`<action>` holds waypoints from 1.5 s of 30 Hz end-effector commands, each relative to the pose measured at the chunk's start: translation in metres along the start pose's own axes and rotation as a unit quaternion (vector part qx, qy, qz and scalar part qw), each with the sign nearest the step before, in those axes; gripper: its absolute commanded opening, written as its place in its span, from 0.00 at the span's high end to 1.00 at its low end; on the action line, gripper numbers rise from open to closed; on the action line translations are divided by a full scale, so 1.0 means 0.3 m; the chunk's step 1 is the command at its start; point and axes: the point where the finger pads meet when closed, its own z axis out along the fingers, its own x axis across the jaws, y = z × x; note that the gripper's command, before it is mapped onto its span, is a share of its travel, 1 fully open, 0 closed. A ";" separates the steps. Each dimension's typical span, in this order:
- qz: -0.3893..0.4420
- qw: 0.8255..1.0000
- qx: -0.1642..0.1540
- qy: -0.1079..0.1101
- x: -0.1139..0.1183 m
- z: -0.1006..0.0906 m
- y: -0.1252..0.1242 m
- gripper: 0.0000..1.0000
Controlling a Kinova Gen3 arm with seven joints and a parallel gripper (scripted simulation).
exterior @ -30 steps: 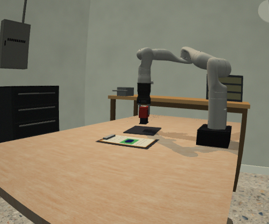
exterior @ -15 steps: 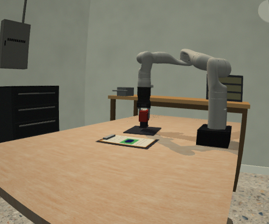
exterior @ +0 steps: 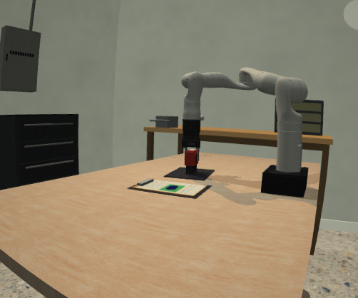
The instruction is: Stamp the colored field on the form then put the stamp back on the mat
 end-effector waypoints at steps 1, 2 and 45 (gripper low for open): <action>0.000 1.000 -0.001 -0.004 -0.009 0.007 0.008 0.42; 0.000 1.000 -0.001 -0.004 -0.009 0.007 0.008 0.42; 0.000 1.000 -0.001 -0.004 -0.010 0.008 0.014 0.00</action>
